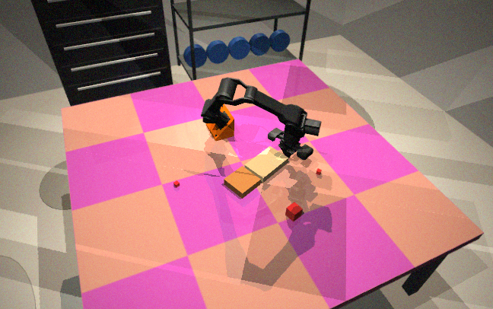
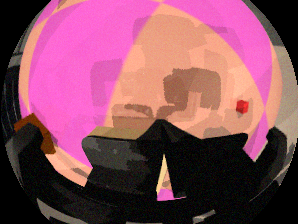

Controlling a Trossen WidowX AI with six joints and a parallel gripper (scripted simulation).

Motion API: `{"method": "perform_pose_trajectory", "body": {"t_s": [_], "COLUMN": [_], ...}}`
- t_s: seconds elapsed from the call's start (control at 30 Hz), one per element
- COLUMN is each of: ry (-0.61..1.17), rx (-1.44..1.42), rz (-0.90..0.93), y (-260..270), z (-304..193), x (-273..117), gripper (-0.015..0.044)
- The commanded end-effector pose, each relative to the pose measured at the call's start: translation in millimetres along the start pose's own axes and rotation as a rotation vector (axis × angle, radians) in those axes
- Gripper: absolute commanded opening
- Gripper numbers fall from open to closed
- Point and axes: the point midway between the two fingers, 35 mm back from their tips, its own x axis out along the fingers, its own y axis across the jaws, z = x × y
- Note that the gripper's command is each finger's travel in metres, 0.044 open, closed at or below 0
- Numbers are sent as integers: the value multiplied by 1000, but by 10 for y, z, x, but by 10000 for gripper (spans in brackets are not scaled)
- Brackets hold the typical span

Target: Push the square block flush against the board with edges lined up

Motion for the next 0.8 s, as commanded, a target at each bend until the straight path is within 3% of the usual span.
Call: {"method": "perform_pose_trajectory", "body": {"t_s": [0.0, 0.77], "ry": [5, 3], "rx": [-5, -4], "rz": [1, 0], "y": [5, -5], "z": [-35, 317], "x": [9, 8], "gripper": [0, 0]}}
